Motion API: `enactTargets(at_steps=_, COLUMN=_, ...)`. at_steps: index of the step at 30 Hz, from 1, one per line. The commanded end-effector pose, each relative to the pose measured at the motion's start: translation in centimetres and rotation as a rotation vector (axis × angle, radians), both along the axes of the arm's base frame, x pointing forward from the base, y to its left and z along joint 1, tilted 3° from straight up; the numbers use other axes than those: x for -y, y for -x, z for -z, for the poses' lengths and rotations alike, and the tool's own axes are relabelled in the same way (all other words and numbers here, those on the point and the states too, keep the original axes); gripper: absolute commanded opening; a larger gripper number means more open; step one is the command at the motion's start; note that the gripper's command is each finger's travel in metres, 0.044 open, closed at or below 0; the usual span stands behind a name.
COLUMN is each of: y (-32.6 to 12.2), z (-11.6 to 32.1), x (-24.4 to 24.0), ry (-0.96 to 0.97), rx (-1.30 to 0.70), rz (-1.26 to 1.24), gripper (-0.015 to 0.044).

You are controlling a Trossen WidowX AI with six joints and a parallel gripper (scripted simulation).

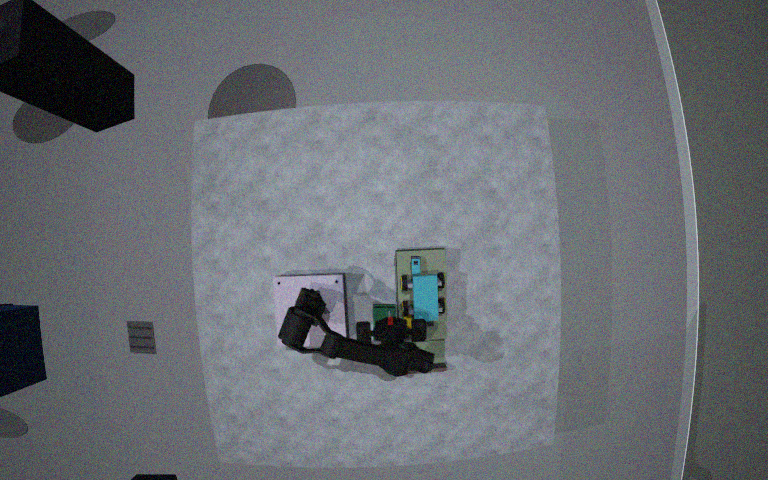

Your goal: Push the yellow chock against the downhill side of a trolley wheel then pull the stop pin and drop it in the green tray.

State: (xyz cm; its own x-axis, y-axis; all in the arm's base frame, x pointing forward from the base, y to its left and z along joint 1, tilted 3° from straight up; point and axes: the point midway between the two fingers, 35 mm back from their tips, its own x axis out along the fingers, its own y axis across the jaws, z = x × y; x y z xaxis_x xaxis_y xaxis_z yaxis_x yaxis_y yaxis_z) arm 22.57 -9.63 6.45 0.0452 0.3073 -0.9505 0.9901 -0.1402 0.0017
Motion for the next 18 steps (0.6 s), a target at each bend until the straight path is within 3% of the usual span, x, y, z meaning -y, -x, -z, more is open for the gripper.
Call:
enactTargets(at_steps=1, y=0.2, z=0.4, x=1.8, ry=0.003, rx=-0.002, rz=-0.006, gripper=0.0)
enactTargets(at_steps=11, y=0.5, z=0.8, x=3.6, ry=0.005, rx=-0.004, rz=-0.001, gripper=0.0)
enactTargets(at_steps=18, y=0.6, z=0.8, x=3.5, ry=0.032, rx=-0.052, rz=0.184, gripper=0.0)
